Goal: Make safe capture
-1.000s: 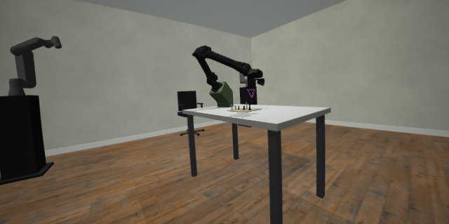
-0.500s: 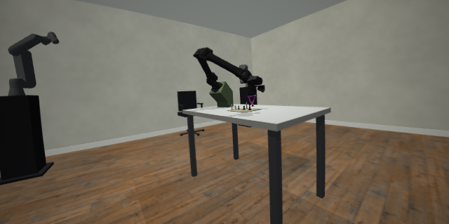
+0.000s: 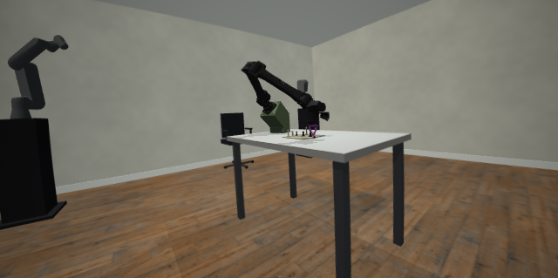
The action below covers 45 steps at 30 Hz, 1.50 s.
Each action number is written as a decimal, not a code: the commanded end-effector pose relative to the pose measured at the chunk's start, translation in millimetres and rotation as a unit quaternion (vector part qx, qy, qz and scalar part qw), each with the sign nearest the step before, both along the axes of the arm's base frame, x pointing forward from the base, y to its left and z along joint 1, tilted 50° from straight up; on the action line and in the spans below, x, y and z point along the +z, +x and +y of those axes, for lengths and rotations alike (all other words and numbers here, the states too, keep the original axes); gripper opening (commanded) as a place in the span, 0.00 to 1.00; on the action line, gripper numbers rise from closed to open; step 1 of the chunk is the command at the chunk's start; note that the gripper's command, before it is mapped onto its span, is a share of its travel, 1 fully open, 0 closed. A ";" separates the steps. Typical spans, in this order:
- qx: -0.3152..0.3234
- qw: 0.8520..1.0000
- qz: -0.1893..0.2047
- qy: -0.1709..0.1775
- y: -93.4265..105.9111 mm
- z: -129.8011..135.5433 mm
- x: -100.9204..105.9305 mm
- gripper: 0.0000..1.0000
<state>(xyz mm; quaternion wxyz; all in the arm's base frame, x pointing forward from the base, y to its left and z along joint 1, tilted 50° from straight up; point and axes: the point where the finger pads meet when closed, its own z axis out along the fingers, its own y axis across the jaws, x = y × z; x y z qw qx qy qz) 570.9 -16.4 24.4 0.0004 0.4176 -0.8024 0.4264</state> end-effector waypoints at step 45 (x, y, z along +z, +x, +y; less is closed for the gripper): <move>0.007 1.000 -0.001 0.000 3.6 0.8 8.7 0.00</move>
